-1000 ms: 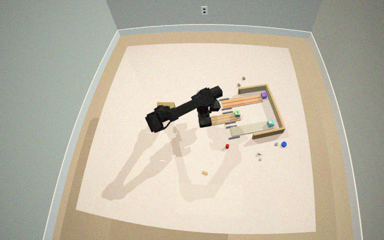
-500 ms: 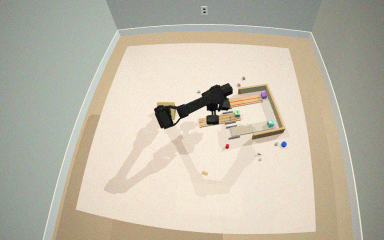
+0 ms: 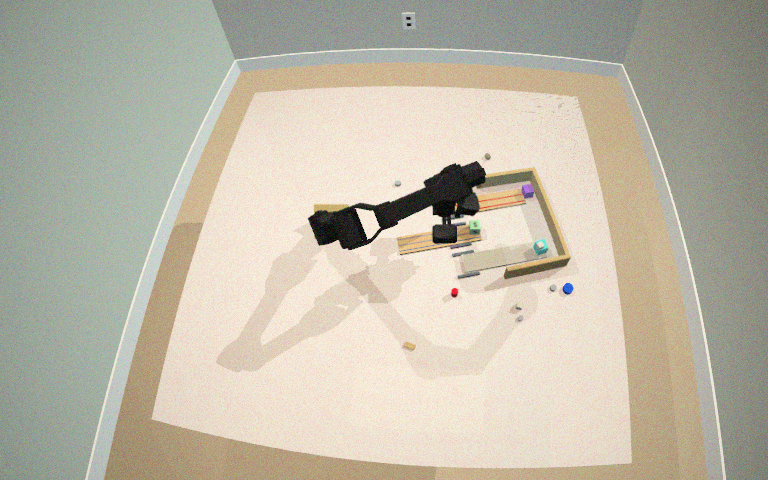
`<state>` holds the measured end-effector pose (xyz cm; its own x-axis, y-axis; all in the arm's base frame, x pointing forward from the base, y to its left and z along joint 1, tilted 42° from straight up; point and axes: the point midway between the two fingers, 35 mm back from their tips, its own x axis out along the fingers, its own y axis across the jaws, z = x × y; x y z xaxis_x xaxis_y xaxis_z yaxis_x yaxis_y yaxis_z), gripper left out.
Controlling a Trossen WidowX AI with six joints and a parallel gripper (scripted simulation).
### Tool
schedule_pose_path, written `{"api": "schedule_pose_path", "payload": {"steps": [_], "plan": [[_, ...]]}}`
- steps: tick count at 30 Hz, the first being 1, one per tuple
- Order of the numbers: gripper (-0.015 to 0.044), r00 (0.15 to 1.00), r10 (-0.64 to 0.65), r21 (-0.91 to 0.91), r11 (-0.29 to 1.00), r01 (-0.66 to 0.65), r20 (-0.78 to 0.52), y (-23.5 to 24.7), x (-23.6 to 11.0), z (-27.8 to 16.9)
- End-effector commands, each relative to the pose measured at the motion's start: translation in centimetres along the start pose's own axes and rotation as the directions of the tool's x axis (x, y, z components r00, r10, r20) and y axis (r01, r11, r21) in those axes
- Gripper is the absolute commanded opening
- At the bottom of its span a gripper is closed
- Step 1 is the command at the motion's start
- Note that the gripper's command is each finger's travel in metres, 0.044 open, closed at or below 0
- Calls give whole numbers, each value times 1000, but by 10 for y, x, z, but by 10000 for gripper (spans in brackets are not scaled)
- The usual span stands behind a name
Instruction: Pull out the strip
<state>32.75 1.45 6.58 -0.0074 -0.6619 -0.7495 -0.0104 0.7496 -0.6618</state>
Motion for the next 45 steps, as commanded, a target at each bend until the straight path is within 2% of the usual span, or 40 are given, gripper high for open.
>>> {"api": "schedule_pose_path", "payload": {"steps": [1,26,33,45], "plan": [[440,1000,-6,-7,1000,6,-4,4,0,16],[440,1000,-5,-4,1000,5,-1,21,-5,92],[256,1000,-5,-4,1000,5,0,21,4,93],[250,1000,-6,-4,1000,6,0,21,24,94]]}}
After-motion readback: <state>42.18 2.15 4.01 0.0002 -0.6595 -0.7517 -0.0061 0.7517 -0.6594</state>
